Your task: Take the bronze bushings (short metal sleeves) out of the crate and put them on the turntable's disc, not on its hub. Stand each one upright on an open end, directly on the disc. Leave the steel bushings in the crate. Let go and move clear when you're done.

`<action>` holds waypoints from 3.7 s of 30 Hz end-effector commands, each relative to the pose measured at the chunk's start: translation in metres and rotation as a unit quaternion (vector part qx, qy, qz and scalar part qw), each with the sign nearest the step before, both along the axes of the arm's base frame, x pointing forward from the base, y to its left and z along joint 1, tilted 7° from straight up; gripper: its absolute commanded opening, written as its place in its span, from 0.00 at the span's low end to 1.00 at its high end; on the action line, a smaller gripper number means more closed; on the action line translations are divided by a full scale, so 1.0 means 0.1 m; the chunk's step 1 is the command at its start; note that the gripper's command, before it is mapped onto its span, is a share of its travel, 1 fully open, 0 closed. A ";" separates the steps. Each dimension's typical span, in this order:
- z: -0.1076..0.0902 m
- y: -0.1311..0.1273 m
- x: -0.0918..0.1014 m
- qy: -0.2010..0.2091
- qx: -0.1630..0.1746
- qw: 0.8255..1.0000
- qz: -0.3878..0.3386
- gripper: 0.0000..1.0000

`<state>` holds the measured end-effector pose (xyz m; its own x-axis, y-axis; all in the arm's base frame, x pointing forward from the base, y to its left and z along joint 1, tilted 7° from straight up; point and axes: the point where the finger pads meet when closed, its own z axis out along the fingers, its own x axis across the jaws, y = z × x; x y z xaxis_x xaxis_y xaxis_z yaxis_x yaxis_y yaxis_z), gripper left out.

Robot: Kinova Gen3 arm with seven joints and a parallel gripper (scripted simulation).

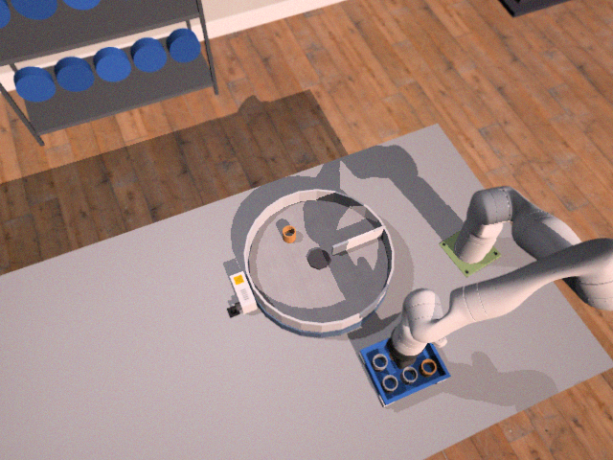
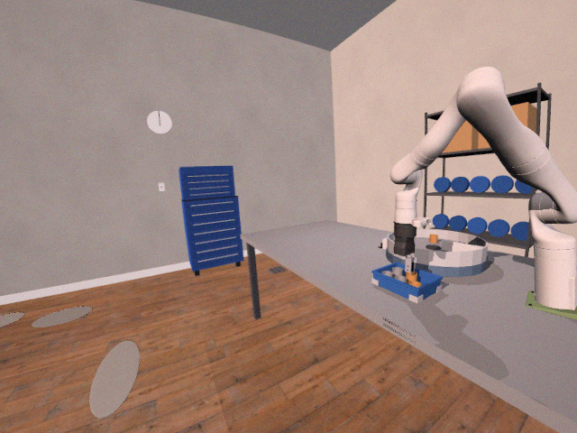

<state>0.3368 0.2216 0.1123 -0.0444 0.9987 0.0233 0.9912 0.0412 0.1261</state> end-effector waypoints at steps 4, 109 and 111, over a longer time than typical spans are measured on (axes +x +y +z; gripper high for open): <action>-0.01 0.00 0.01 -0.001 0.000 1.000 0.001 0.36; -0.10 -0.02 0.04 -0.001 0.000 1.000 0.001 0.36; -0.10 -0.02 0.04 -0.001 0.000 1.000 0.001 0.36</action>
<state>0.3399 0.2196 0.1037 -0.0437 0.9988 0.0221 0.9912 0.0406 0.1261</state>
